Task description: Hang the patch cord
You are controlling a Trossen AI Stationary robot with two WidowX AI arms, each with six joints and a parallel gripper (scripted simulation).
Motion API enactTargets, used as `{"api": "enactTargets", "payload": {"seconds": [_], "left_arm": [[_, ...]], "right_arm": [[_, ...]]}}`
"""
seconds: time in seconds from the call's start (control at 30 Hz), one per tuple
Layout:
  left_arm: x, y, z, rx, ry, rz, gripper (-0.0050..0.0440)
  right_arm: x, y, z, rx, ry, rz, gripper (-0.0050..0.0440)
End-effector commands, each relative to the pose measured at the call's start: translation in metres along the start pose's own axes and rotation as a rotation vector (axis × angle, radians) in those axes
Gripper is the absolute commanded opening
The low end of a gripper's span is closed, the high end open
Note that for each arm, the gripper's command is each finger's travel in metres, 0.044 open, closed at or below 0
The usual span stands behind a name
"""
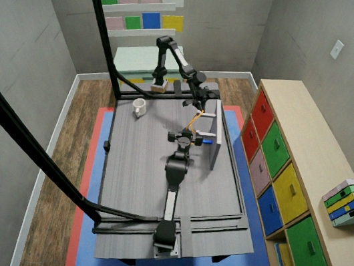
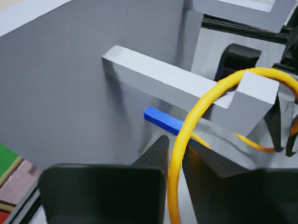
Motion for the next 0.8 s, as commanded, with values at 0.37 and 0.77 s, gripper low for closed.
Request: {"api": "enactTargets", "payload": {"seconds": [0.37,0.77], "left_arm": [[0.0064,0.0113,-0.0024,-0.007,-0.005,-0.031,0.004],[0.0064,0.0113,-0.0024,-0.007,-0.005,-0.031,0.004]], "right_arm": [[-0.0066,0.0302,-0.0061,-0.009,-0.017,-0.049,0.0025],[-0.0083,0.0296,-0.0057,-0.017,-0.02,-0.039,0.0025]]}}
Point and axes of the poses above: on each arm, the point midway between the two fingers, 35 mm back from their tips, its own x axis back along the fingers, its own z axis across the jaws, y = z × x, the point moved 1 cm from there along x, back along the fingers, and after that the axes turned 15 degrees about x, right-handed, at the moved point
